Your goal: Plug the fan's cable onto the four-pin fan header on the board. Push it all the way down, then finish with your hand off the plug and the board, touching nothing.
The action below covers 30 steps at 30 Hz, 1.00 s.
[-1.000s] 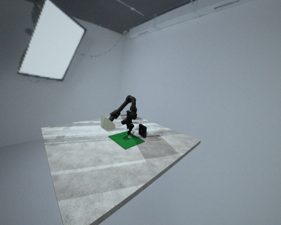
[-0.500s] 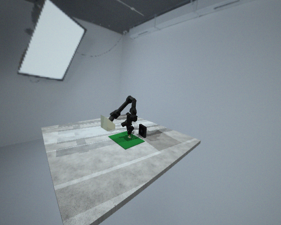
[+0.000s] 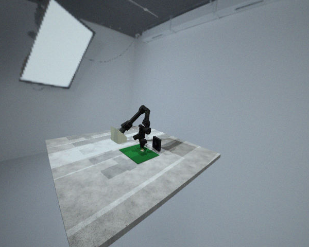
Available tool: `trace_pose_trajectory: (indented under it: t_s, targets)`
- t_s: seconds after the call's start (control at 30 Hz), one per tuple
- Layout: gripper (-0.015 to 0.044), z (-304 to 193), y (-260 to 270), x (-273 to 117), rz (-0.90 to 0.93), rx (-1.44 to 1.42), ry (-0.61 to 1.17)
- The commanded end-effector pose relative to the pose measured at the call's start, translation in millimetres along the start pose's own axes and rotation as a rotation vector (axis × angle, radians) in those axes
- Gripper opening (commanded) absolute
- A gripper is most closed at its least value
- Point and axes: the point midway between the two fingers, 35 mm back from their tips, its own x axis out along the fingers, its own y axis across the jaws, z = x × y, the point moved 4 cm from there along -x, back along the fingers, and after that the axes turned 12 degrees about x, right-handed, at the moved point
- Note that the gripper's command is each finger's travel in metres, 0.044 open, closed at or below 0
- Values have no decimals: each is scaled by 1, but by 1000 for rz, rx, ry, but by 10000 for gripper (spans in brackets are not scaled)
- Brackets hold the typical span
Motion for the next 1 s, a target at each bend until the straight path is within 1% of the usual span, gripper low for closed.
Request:
trace_pose_trajectory:
  t_s: [0.0, 0.3, 0.4, 0.47, 0.57, 0.63, 0.8, 0.97]
  targets:
    - [256, 0, 0, 0, 0, -1, 0]
    - [20, 0, 0, 0, 0, -1, 0]
    - [0, 0, 0, 0, 0, -1, 0]
    - [0, 0, 0, -3, 0, 0, 0]
    - [0, 0, 2, -39, -2, 8, -2]
    - [0, 0, 1, -50, -4, 10, -1]
    - [0, 1, 2, -50, -4, -13, -1]
    - [0, 0, 9, -50, -4, -180, -1]
